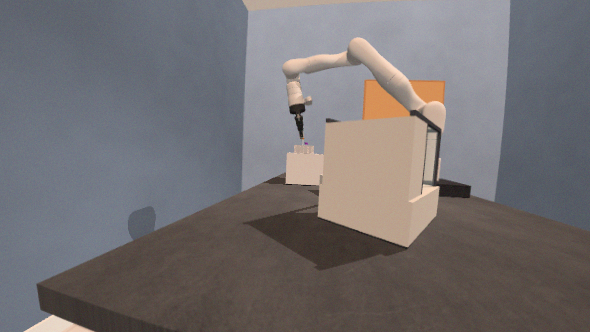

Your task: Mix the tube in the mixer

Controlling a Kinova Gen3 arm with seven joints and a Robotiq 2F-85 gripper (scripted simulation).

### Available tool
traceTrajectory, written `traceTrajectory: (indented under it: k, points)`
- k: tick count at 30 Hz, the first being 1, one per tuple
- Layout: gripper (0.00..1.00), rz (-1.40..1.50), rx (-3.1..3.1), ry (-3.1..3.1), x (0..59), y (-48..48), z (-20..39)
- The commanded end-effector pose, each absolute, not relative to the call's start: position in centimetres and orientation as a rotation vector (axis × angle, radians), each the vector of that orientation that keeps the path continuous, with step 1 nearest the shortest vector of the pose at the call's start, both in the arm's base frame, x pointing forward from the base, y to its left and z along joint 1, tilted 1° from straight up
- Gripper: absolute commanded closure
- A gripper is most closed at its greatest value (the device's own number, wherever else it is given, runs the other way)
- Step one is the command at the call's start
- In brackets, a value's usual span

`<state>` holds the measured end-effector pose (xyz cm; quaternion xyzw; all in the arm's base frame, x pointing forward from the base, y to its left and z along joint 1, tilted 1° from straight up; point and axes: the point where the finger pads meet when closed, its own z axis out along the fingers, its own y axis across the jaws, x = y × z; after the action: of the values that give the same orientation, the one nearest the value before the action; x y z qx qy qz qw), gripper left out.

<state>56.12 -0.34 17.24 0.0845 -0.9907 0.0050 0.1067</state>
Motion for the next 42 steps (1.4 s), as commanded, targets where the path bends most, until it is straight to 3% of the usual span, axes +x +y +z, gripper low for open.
traceTrajectory:
  k: [1, 42]
  points:
    - [0.58, 0.015, 0.249, -2.920, 56.2, -0.3, 17.3]
    - [0.58, 0.015, 0.249, -2.920, 56.2, -0.4, 18.9]
